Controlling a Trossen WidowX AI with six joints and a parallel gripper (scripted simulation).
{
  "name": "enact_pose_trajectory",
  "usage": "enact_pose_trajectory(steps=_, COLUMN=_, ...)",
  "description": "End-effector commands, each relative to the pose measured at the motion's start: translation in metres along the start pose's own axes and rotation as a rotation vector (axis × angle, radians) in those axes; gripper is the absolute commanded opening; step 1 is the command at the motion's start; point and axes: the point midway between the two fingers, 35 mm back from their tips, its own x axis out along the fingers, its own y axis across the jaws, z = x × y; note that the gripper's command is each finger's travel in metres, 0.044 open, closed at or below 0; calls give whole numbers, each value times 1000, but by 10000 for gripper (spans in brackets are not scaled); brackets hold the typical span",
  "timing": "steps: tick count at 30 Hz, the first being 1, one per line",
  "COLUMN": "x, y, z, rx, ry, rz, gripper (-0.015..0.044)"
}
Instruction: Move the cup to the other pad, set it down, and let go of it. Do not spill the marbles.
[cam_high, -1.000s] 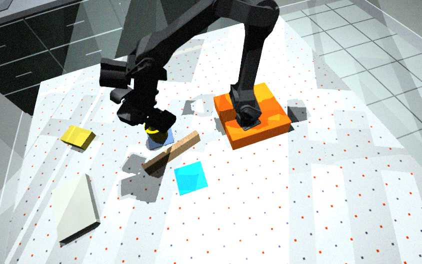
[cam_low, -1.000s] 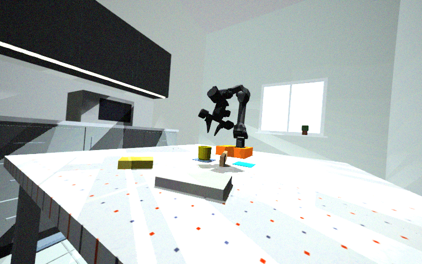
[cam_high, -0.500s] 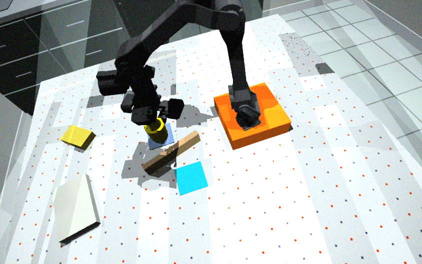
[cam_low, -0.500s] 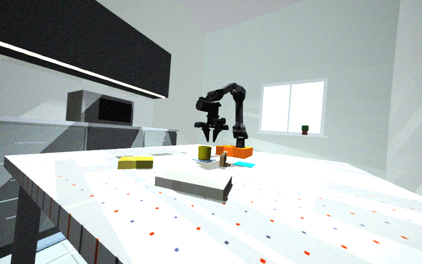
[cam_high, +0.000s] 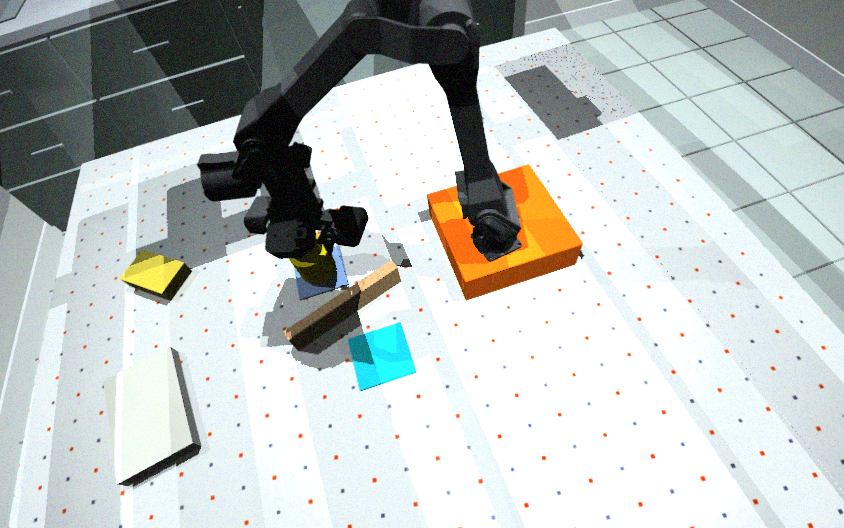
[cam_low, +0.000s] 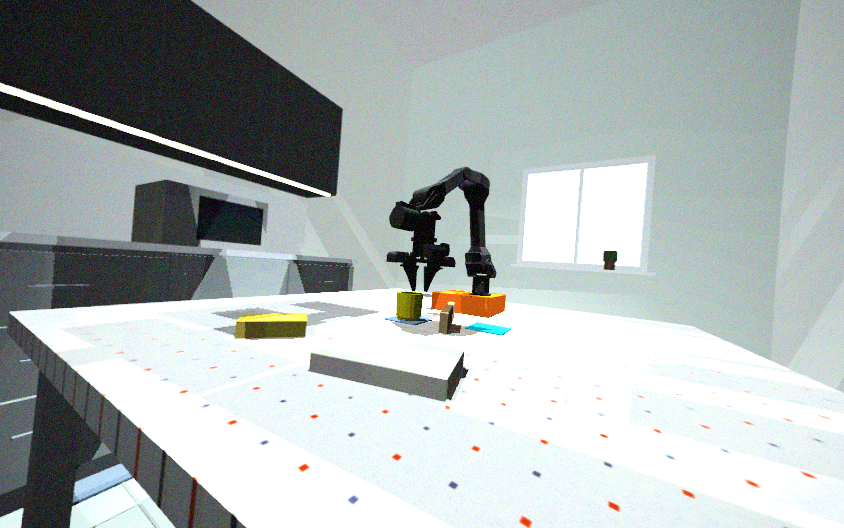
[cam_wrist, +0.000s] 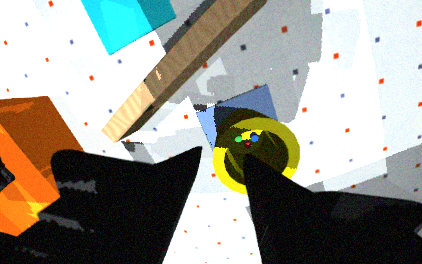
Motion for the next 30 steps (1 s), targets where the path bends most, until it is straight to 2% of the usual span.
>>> enact_pose_trajectory(steps=1, x=9, y=2, z=-1, rx=-5, ry=7, rz=8, gripper=167)
enact_pose_trajectory(steps=22, x=42, y=3, z=-2, rx=-5, ry=8, rz=8, gripper=167)
enact_pose_trajectory(steps=30, x=41, y=2, z=-1, rx=0, ry=2, rz=5, gripper=160)
